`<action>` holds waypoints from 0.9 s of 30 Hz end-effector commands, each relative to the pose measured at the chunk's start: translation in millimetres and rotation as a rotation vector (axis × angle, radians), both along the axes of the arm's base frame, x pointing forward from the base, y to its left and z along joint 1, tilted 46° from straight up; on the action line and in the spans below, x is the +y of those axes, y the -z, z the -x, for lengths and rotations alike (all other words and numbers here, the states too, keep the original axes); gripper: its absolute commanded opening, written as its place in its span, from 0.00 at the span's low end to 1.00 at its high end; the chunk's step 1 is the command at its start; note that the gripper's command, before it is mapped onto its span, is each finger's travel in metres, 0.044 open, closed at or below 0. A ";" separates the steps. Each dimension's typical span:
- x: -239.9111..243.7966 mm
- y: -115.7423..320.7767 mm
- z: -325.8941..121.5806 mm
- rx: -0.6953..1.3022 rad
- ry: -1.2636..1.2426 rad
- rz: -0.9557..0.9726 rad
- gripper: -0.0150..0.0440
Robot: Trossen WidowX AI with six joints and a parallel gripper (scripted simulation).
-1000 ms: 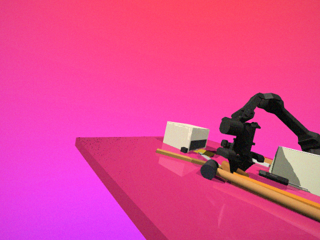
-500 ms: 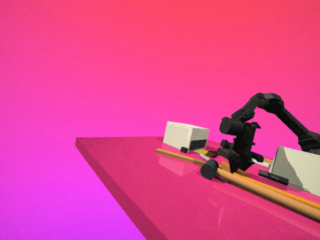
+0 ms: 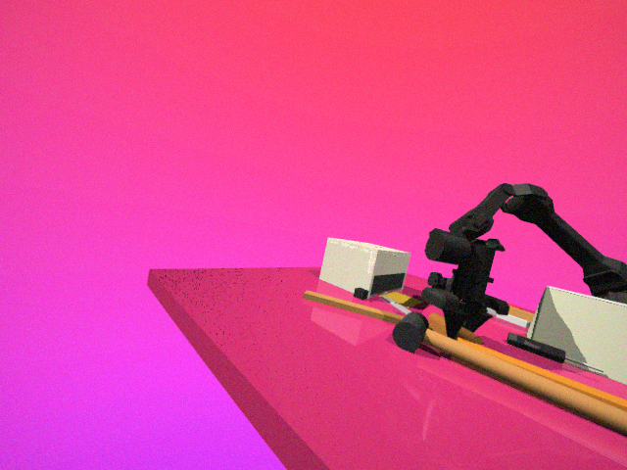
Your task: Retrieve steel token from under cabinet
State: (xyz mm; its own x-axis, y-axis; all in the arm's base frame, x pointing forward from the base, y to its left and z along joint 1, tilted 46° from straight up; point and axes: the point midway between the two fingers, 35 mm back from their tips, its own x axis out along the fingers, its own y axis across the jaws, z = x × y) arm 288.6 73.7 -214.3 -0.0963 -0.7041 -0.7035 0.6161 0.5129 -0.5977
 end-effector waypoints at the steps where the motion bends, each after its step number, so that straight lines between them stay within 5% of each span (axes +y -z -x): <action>1: -1.1 -3.4 -4.3 -0.003 0.000 -0.007 0.30; 7: -1.7 -1.0 -1.6 -0.001 0.001 0.001 0.57; 12: -1.6 -1.1 -1.8 -0.001 0.001 0.001 0.59; 15: -1.7 -1.0 -1.7 -0.003 0.000 -0.007 0.71; 27: -1.4 -0.8 -1.6 -0.006 0.002 -0.008 0.71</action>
